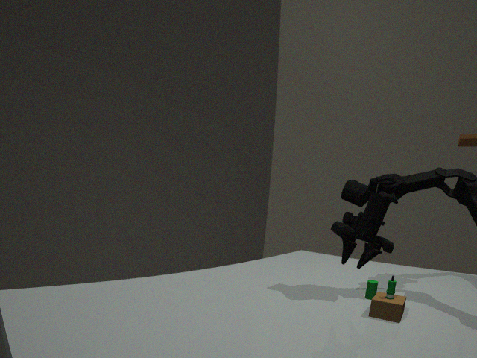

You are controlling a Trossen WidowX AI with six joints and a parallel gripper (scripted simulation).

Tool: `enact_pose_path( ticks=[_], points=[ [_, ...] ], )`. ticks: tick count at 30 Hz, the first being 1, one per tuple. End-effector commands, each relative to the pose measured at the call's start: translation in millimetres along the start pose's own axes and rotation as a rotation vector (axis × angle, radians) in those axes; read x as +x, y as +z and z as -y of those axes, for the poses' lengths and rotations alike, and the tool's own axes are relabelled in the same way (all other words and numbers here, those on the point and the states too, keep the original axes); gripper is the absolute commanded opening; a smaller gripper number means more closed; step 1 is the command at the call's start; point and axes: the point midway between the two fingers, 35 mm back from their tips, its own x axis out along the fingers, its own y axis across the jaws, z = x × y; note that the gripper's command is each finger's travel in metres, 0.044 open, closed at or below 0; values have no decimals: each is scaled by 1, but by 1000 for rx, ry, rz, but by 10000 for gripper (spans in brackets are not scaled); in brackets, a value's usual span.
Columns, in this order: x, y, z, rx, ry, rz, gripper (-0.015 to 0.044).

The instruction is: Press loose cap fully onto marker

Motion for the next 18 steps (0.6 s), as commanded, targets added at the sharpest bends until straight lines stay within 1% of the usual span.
enact_pose_path(
  ticks=[1,18],
  points=[
    [-46,-18,41,-800,-148,-298,251],
    [-47,-18,42,-805,-150,-301,251]
  ],
)
